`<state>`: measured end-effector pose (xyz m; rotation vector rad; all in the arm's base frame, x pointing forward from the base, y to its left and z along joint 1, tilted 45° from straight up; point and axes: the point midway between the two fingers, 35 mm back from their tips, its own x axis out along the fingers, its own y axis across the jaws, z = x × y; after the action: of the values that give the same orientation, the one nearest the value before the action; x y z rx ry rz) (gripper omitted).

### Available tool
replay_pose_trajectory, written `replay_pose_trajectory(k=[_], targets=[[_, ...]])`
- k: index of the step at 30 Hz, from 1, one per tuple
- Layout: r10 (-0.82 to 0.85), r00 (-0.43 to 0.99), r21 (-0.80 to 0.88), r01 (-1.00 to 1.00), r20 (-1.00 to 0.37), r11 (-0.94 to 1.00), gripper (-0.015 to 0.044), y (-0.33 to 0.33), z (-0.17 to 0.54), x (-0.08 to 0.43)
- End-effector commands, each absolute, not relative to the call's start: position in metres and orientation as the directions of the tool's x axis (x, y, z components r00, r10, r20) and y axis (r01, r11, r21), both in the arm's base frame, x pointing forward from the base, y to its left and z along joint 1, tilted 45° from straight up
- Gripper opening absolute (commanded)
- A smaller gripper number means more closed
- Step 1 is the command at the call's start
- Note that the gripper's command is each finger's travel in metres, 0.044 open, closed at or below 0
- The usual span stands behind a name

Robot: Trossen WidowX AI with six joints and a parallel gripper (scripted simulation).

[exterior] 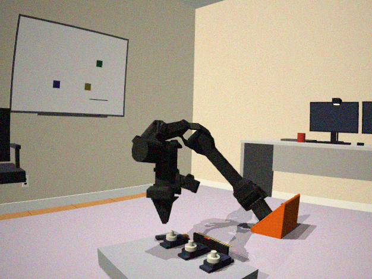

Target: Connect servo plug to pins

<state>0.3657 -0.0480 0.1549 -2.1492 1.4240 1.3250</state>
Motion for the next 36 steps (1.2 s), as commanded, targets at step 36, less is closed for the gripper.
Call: replay_pose_trajectory(k=[36], targets=[[-0.703,-0.02,0.612,-0.512,-0.71,-0.603,0.0115,-0.077,0.126,0.365]])
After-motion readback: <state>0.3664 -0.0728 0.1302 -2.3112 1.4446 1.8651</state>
